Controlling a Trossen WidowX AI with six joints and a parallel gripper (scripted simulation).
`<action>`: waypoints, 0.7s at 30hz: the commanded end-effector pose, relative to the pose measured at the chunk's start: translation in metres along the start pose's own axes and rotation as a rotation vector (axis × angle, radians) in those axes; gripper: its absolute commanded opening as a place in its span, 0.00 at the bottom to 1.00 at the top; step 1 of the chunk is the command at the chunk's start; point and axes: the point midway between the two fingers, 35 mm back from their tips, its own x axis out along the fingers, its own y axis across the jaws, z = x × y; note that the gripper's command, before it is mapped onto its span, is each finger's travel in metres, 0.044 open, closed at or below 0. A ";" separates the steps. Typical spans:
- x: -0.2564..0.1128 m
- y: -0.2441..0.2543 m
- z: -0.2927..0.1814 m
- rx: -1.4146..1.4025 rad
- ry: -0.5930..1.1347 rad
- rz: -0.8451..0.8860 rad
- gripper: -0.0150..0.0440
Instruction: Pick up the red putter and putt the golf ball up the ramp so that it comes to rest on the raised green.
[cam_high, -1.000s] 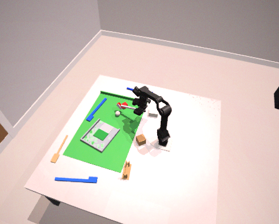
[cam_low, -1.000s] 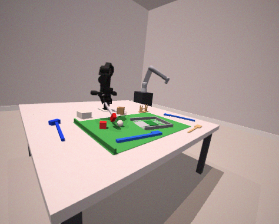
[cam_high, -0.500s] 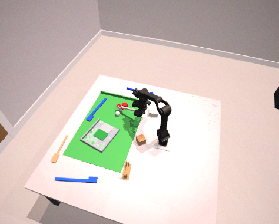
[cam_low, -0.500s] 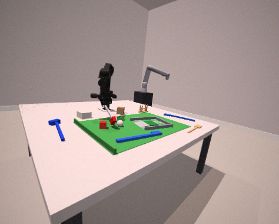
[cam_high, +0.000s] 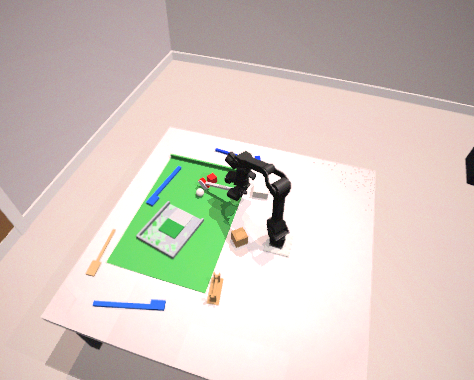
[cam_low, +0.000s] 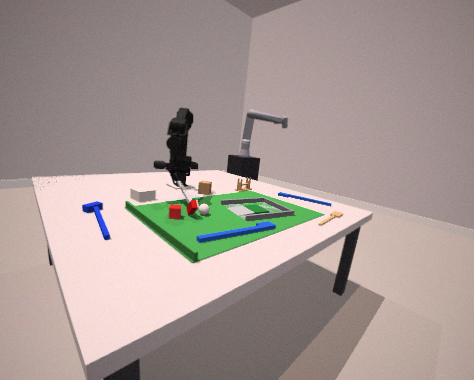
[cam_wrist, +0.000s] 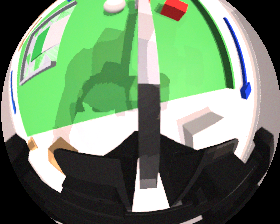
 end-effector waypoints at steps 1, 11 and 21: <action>-0.001 -0.001 0.001 0.000 -0.003 -0.002 0.25; 0.003 -0.008 -0.001 0.006 0.001 -0.001 0.25; 0.003 0.100 0.002 0.004 -0.005 0.004 0.25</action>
